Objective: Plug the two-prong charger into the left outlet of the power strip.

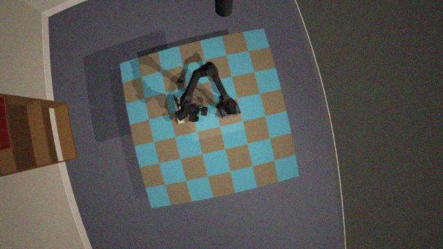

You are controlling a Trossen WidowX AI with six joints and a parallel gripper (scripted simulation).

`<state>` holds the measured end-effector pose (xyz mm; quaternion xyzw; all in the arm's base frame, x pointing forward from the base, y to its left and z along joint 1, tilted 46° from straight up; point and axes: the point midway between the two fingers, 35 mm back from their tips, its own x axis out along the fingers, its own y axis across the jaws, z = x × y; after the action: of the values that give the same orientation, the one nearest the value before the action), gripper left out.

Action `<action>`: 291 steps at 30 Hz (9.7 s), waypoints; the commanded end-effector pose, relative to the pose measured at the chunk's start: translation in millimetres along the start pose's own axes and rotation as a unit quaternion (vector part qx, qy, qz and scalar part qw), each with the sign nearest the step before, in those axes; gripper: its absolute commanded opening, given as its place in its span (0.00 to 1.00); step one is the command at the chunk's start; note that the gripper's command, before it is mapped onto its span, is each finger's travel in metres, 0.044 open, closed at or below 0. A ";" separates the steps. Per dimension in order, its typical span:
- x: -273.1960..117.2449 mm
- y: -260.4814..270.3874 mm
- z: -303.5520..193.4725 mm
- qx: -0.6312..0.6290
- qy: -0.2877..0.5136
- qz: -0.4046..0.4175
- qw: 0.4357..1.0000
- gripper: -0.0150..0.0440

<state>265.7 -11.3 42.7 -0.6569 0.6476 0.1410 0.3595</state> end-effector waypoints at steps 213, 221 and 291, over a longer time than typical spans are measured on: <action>36.0 -55.0 29.8 0.559 -0.001 0.035 0.829 0.25; 35.8 -56.6 30.6 0.559 -0.001 0.035 0.829 0.25; 36.2 -63.2 32.8 0.559 -0.001 0.035 0.829 0.25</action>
<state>338.9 -23.8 14.7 -0.3222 0.6367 -0.2337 0.6604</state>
